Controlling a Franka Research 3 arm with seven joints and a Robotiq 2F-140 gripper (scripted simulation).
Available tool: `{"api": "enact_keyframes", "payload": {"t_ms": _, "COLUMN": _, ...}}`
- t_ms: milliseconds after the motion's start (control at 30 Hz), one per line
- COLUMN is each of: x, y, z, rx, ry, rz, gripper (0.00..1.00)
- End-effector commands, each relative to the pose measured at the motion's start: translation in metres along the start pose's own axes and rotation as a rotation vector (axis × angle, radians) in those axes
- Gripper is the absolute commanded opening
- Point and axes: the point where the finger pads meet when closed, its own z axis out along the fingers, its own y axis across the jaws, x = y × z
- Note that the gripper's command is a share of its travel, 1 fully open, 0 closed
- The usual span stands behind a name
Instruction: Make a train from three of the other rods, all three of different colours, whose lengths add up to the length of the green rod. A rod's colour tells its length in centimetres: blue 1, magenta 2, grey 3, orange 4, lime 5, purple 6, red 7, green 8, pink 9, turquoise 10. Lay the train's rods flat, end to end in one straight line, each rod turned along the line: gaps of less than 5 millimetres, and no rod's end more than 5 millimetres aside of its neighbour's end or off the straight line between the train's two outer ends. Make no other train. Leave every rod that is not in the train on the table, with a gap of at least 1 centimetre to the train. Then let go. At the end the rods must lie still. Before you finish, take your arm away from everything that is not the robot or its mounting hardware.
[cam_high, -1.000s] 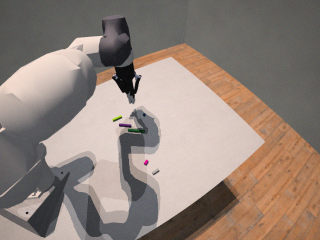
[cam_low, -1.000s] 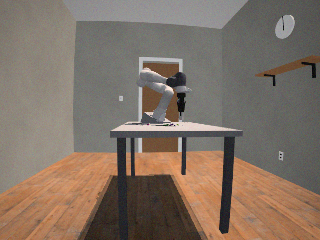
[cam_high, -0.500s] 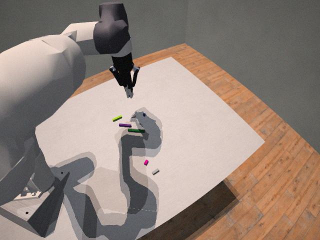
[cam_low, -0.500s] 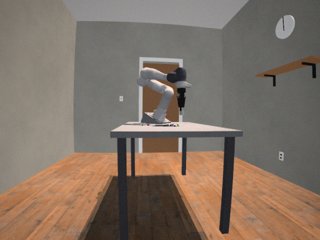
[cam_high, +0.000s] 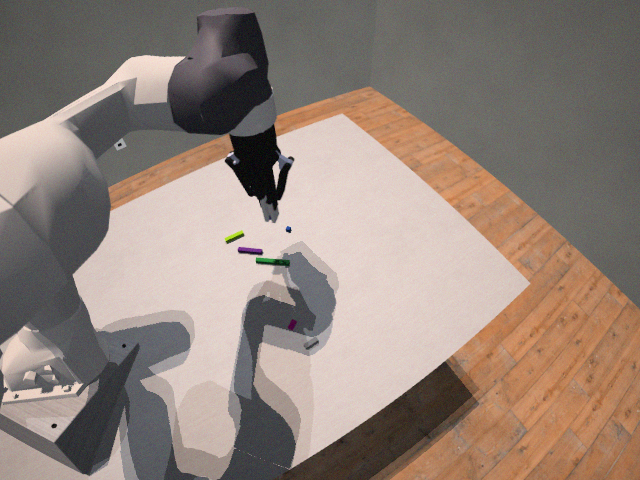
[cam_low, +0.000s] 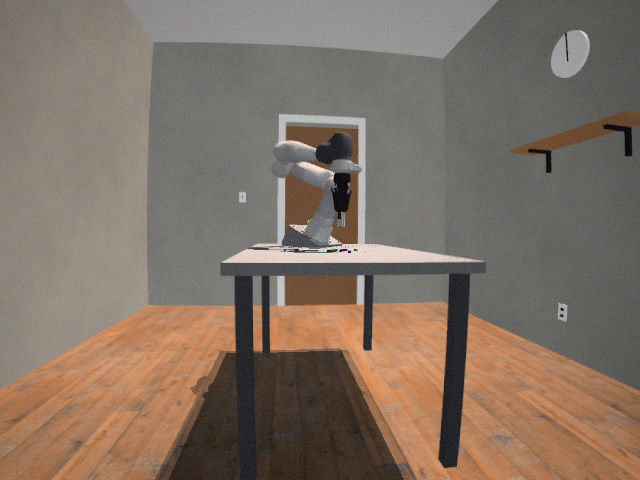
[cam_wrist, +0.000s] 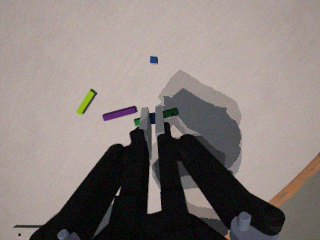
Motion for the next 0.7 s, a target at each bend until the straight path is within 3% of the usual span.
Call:
{"api": "enact_keyframes", "payload": {"t_ms": 0, "x": -0.03, "y": 0.011, "z": 0.001, "rx": 0.001, "ry": -0.015, "rz": -0.127, "gripper": 0.03}}
{"api": "enact_keyframes", "payload": {"t_ms": 33, "x": -0.03, "y": 0.011, "z": 0.001, "rx": 0.001, "ry": -0.015, "rz": -0.127, "gripper": 0.03}}
{"api": "enact_keyframes", "payload": {"t_ms": 67, "x": -0.054, "y": 0.02, "z": 0.001, "rx": 0.002, "ry": -0.015, "rz": -0.141, "gripper": 0.03}}
{"api": "enact_keyframes", "payload": {"t_ms": 233, "x": -0.099, "y": 0.03, "z": 0.004, "rx": 0.01, "ry": -0.012, "rz": -0.169, "gripper": 0.03}}
{"api": "enact_keyframes", "payload": {"t_ms": 333, "x": -0.105, "y": 0.031, "z": 0.005, "rx": 0.012, "ry": -0.011, "rz": -0.174, "gripper": 0.03}}
{"api": "enact_keyframes", "payload": {"t_ms": 500, "x": -0.141, "y": 0.032, "z": 0.01, "rx": 0.024, "ry": -0.003, "rz": -0.201, "gripper": 0.03}}
{"api": "enact_keyframes", "payload": {"t_ms": 667, "x": -0.143, "y": 0.032, "z": 0.011, "rx": 0.025, "ry": -0.002, "rz": -0.203, "gripper": 0.03}}
